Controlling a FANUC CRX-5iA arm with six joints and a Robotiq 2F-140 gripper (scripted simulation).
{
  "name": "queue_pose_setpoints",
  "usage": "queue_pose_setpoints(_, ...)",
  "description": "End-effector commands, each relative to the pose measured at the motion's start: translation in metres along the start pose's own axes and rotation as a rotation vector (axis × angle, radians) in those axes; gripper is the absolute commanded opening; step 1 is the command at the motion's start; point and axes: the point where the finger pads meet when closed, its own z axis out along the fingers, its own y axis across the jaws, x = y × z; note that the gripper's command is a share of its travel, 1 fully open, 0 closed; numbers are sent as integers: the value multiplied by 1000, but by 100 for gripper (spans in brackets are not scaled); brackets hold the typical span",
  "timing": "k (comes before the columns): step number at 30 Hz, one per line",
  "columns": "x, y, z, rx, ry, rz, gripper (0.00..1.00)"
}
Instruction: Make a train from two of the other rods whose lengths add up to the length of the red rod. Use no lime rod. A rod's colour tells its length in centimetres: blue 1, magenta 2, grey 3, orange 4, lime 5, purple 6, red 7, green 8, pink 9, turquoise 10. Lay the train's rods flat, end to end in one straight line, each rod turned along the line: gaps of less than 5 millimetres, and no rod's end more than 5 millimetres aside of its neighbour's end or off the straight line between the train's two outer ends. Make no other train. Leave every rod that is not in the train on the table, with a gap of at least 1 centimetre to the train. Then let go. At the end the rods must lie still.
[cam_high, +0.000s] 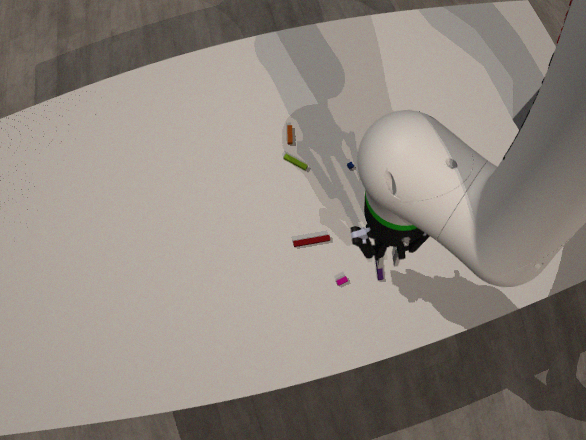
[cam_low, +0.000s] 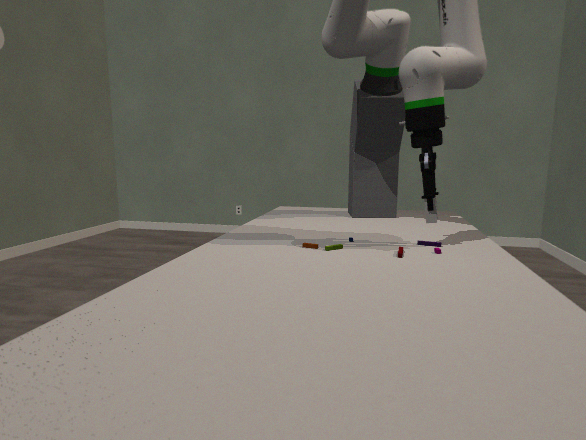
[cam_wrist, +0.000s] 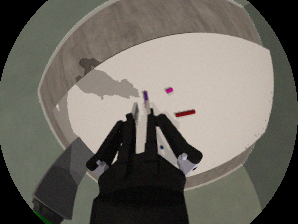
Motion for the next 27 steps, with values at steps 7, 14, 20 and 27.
queue_pose_setpoints(7,-1,1,9,-116,-110,5,15)
queue_pose_setpoints(14,-2,2,19,-116,-110,5,15)
queue_pose_setpoints(20,-2,3,26,-116,-110,5,15)
queue_pose_setpoints(27,-3,4,36,-116,-110,5,15)
